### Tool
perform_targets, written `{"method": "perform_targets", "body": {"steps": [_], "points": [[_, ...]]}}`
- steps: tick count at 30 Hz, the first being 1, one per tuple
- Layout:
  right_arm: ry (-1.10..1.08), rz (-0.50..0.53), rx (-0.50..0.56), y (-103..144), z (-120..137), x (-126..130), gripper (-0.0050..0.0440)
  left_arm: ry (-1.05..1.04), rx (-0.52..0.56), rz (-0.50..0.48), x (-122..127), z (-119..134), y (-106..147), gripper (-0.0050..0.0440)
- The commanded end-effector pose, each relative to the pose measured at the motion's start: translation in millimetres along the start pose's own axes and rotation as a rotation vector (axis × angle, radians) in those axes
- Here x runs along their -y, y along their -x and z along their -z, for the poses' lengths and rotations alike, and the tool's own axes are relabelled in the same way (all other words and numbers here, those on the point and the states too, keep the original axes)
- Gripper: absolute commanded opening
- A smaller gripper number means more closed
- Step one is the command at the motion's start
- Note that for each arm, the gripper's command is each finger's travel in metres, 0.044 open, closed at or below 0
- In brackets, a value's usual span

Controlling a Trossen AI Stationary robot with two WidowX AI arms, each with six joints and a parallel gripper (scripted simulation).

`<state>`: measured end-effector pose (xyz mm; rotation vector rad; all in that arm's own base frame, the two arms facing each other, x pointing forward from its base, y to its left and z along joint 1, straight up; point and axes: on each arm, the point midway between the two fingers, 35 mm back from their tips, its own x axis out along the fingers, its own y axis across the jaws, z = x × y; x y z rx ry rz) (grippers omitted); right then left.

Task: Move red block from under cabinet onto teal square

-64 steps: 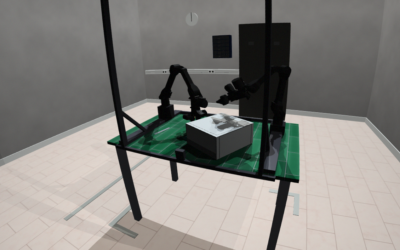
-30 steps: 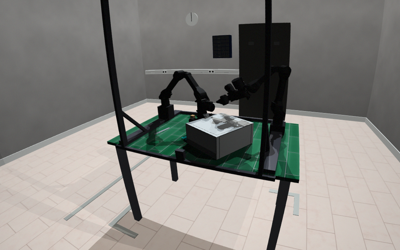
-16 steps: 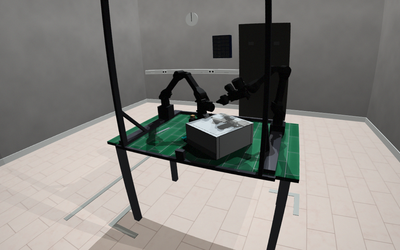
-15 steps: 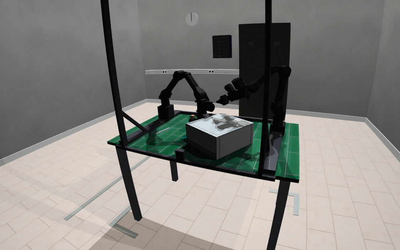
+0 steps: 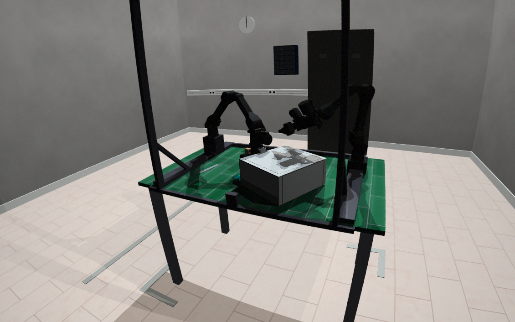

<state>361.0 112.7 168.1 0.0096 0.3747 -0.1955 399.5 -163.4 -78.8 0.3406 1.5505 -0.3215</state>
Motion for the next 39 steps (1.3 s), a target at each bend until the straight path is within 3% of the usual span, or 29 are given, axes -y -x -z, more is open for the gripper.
{"method": "perform_targets", "body": {"steps": [1,11,27,39], "points": [[-0.022,-0.009,0.025,2.5,-12.1,-1.9,0.0440,-0.037,0.024,0.014,31.7,-3.1,9.4,0.0115],[-0.022,-0.009,0.025,2.5,-12.1,-1.9,0.0440,-0.037,0.032,0.016,47.8,-5.4,11.5,0.0115],[-0.022,-0.009,0.025,2.5,-12.1,-1.9,0.0440,-0.038,0.032,0.015,46.2,-5.7,11.2,0.0115],[-0.022,-0.009,0.025,2.5,-12.1,-1.9,0.0440,-0.042,0.021,0.015,58.4,-4.0,5.9,0.0115]]}}
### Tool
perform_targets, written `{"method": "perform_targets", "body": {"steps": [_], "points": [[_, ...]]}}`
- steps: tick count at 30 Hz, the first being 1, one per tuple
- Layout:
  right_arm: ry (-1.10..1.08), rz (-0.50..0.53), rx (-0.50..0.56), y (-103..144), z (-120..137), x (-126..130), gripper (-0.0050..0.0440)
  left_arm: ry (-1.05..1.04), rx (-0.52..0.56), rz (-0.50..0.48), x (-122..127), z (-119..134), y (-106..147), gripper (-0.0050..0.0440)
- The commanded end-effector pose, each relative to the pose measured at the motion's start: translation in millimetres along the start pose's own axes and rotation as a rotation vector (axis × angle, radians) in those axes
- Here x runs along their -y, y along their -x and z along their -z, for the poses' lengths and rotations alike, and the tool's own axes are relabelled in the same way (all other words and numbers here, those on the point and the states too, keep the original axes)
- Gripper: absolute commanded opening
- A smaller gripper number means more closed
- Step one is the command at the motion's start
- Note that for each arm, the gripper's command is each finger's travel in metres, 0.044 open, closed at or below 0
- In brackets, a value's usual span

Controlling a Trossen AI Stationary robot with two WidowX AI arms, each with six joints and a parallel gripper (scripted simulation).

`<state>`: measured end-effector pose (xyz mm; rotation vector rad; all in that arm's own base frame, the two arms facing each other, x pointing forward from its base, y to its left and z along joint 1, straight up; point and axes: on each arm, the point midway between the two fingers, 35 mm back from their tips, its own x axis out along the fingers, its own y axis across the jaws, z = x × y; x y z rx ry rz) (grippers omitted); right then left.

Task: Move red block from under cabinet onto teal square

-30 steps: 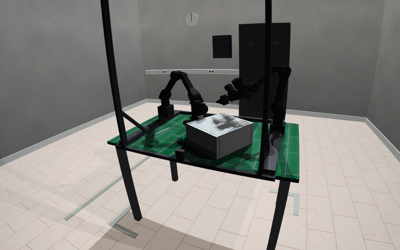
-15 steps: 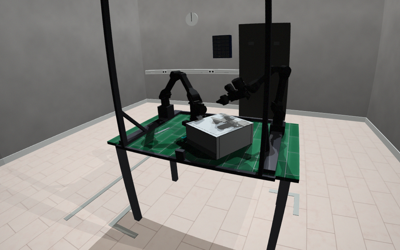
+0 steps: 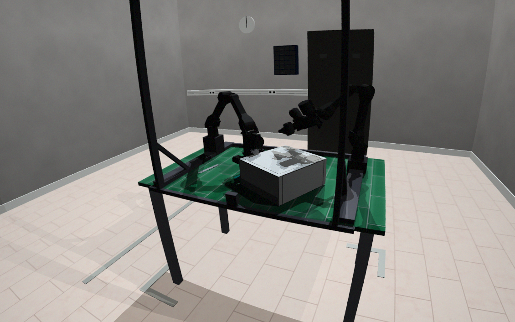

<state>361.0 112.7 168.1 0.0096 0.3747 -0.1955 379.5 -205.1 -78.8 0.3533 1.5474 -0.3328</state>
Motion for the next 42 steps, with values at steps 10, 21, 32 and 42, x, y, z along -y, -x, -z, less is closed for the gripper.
{"method": "perform_targets", "body": {"steps": [10,21,32,42], "points": [[-0.022,-0.009,0.025,2.5,-12.1,-1.9,0.0440,-0.026,0.012,0.016,11.8,-1.1,3.0,0.0115],[-0.022,-0.009,0.025,2.5,-12.1,-1.9,0.0440,-0.023,0.040,0.018,10.5,1.5,10.6,0.0115],[-0.022,-0.009,0.025,2.5,-12.1,-1.9,0.0440,-0.023,0.038,0.022,10.6,22.9,2.9,0.0115],[-0.022,-0.009,0.025,2.5,-12.1,-1.9,0.0440,-0.019,0.035,0.022,9.4,60.0,-5.1,0.0115]]}}
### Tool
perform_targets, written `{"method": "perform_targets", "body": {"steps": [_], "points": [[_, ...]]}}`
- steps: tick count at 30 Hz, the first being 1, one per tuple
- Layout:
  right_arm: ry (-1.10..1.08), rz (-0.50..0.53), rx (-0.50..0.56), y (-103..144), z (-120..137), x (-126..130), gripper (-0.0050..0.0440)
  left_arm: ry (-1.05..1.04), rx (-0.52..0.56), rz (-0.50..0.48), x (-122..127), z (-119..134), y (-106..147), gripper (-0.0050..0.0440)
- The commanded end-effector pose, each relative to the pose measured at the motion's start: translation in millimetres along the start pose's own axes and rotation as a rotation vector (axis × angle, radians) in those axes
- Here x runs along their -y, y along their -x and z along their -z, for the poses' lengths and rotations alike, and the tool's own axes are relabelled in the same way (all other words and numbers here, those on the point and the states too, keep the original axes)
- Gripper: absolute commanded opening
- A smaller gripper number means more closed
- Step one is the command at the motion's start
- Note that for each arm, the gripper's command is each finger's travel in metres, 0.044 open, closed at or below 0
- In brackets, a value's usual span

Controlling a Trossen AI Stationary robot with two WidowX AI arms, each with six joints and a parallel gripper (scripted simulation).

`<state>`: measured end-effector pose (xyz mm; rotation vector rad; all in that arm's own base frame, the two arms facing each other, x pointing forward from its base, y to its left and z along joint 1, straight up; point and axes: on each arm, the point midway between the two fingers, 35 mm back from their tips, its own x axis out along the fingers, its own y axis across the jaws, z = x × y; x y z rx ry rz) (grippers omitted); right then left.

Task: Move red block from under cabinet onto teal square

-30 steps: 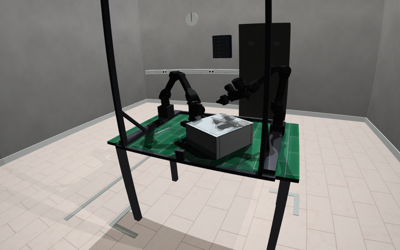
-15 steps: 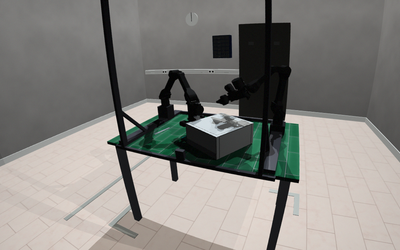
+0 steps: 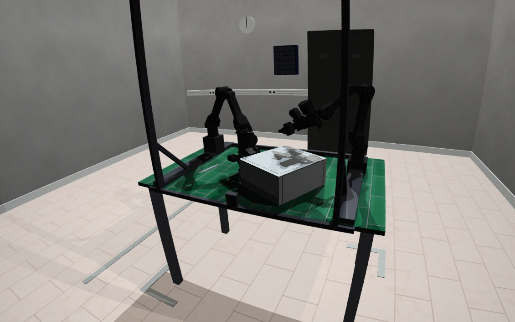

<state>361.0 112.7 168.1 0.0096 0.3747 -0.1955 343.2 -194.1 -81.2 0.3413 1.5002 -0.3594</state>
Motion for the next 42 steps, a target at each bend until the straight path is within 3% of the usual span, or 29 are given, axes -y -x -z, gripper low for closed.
{"method": "perform_targets", "body": {"steps": [1,22,42], "points": [[-0.022,-0.009,0.025,2.5,-12.1,-1.9,0.0440,-0.007,-0.015,0.008,4.0,27.1,-2.0,0.0115],[-0.022,-0.009,0.025,2.5,-12.1,-1.9,0.0440,-0.006,-0.021,0.008,1.0,122.1,-2.1,0.0115],[-0.022,-0.009,0.025,2.5,-12.1,-1.9,0.0440,-0.006,-0.028,0.008,0.0,179.3,6.7,0.0115]]}}
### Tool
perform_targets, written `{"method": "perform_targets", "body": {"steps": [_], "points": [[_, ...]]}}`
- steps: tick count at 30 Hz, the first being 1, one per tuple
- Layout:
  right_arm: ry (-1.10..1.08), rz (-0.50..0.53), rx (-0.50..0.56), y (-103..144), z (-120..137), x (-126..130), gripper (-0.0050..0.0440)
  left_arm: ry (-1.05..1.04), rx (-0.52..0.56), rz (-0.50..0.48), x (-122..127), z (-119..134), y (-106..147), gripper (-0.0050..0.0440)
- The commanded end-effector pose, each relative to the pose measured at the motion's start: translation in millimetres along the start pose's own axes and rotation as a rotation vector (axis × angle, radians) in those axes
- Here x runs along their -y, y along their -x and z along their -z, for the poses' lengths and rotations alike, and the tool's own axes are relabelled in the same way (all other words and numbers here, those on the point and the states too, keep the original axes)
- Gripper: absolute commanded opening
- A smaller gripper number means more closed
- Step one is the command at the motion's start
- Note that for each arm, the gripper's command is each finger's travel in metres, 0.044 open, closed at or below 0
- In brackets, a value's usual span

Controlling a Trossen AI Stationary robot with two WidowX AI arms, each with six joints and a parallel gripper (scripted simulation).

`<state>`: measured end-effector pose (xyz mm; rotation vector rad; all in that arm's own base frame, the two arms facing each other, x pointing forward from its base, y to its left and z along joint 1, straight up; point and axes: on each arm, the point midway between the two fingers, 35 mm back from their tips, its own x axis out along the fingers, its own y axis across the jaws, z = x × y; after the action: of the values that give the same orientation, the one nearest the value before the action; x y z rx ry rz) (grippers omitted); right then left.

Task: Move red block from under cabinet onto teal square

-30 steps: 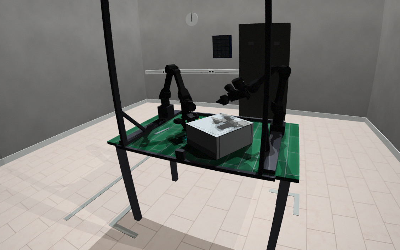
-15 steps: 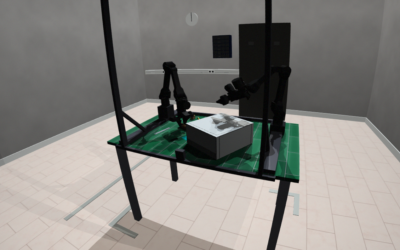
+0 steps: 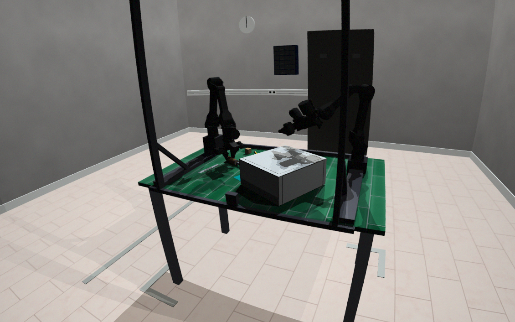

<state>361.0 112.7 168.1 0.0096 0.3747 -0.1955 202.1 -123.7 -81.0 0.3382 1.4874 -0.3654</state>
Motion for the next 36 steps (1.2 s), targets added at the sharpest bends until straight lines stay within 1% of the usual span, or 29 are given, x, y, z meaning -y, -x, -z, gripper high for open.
{"method": "perform_targets", "body": {"steps": [1,10,14,18,19,20,22,36], "points": [[-0.022,-0.009,0.025,2.5,-12.1,-1.9,0.0440,-0.003,-0.042,0.005,2.2,23.6,0.9,0.0115],[-0.022,-0.009,0.025,2.5,-12.1,-1.9,0.0440,-0.004,-0.054,0.004,2.3,35.8,2.2,0.0115],[-0.022,-0.009,0.025,2.5,-12.1,-1.9,0.0440,-0.005,-0.059,0.003,2.5,37.1,2.7,0.0115],[-0.022,-0.009,0.025,2.5,-12.1,-1.9,0.0440,-0.006,-0.060,0.003,2.6,37.2,3.0,0.0115],[-0.022,-0.009,0.025,2.5,-12.1,-1.9,0.0440,-0.004,-0.035,0.006,3.8,29.2,7.9,0.0115],[-0.022,-0.009,0.025,2.5,-12.1,-1.9,0.0440,-0.003,-0.032,0.006,4.2,28.1,9.7,0.0115],[-0.022,-0.009,0.025,2.5,-12.1,-1.9,0.0440,-0.006,-0.049,0.003,3.7,31.4,6.7,0.0115],[-0.022,-0.009,0.025,2.5,-12.1,-1.9,0.0440,-0.007,-0.049,0.003,3.5,31.4,6.7,0.0115]]}}
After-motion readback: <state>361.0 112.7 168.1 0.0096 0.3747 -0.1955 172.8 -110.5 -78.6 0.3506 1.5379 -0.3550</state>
